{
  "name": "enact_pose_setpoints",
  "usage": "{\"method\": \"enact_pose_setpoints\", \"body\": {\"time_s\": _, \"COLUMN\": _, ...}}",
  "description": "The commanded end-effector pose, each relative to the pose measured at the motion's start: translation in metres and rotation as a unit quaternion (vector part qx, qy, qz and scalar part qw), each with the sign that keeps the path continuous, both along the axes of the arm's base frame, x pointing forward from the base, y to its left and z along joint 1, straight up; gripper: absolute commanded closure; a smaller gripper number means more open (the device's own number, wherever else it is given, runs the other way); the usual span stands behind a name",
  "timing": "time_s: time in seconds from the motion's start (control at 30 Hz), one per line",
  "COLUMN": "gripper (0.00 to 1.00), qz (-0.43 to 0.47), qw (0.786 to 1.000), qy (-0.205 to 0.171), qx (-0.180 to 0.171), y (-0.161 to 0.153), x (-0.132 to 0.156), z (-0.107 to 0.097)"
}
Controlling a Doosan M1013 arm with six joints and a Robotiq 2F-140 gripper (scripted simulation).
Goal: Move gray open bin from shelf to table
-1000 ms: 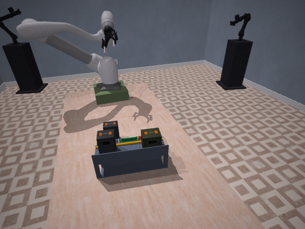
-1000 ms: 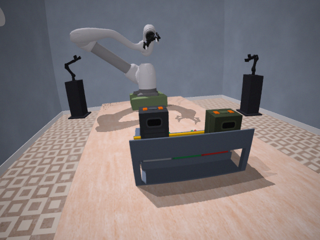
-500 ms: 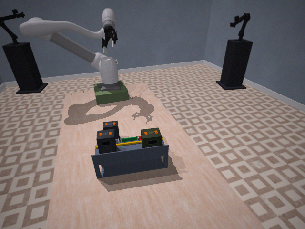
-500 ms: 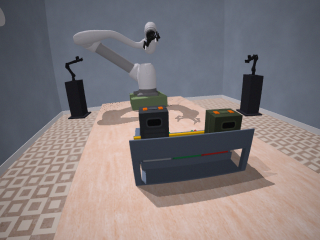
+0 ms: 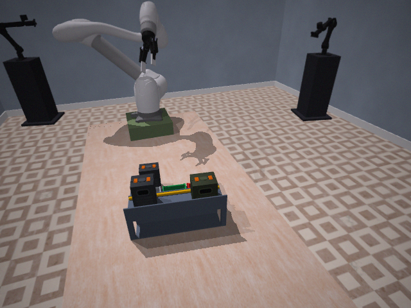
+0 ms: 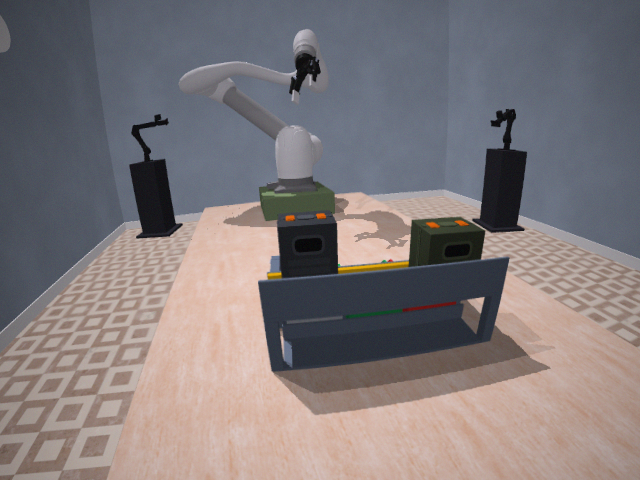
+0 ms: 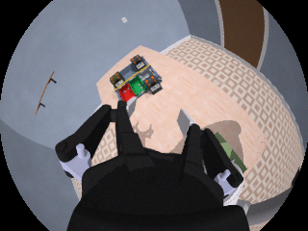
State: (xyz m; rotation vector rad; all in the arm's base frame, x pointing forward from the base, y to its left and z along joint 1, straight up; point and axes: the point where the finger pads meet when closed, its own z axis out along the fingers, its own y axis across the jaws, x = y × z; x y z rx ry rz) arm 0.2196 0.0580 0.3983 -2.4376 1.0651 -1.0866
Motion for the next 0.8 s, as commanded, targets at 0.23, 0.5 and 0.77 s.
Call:
{"method": "enact_pose_setpoints", "body": {"time_s": 0.23, "gripper": 0.43, "qz": -0.055, "qw": 0.996, "qy": 0.071, "qx": 0.031, "y": -0.0001, "x": 0.0006, "z": 0.0004}}
{"method": "enact_pose_setpoints", "body": {"time_s": 0.5, "gripper": 0.43, "qz": -0.129, "qw": 0.976, "qy": 0.162, "qx": 0.07, "y": -0.0009, "x": 0.0008, "z": 0.0003}}
{"method": "enact_pose_setpoints", "body": {"time_s": 0.77, "gripper": 0.43, "qz": -0.129, "qw": 0.976, "qy": 0.162, "qx": 0.07, "y": -0.0009, "x": 0.0008, "z": 0.0003}}
